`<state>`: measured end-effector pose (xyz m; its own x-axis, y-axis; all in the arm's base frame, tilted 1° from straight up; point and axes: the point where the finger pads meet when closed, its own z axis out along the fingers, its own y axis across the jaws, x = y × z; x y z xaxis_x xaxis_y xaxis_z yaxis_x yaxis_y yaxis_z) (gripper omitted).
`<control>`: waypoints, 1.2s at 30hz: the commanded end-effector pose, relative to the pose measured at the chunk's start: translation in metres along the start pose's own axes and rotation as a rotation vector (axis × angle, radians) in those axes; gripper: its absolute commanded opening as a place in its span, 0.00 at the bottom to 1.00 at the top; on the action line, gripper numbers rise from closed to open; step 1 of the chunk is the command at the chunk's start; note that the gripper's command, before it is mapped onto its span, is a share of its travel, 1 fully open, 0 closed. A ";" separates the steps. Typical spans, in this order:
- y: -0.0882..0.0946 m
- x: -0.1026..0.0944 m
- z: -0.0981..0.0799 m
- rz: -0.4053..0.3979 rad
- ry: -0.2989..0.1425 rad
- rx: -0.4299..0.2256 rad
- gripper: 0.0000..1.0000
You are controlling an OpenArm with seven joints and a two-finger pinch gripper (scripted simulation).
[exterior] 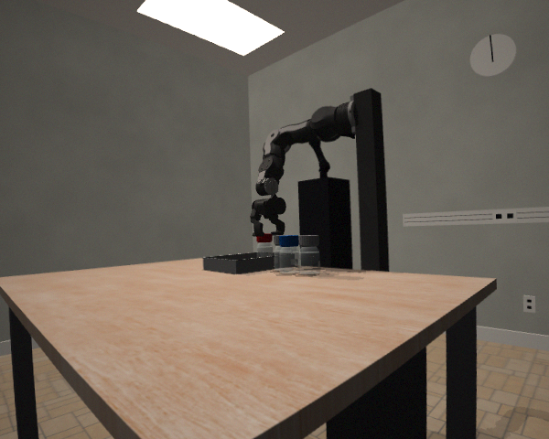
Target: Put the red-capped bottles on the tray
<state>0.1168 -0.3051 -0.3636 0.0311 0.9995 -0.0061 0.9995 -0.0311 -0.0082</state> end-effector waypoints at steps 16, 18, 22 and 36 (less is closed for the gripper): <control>0.001 0.000 -0.012 0.001 -0.001 0.001 0.52; 0.001 -0.001 -0.014 0.001 -0.002 0.002 0.52; 0.001 -0.001 -0.016 0.002 -0.003 0.003 0.52; 0.001 0.000 -0.061 0.001 -0.001 0.001 0.52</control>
<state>0.1191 -0.3046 -0.3052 0.0305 0.9995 -0.0075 0.9995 -0.0305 0.0054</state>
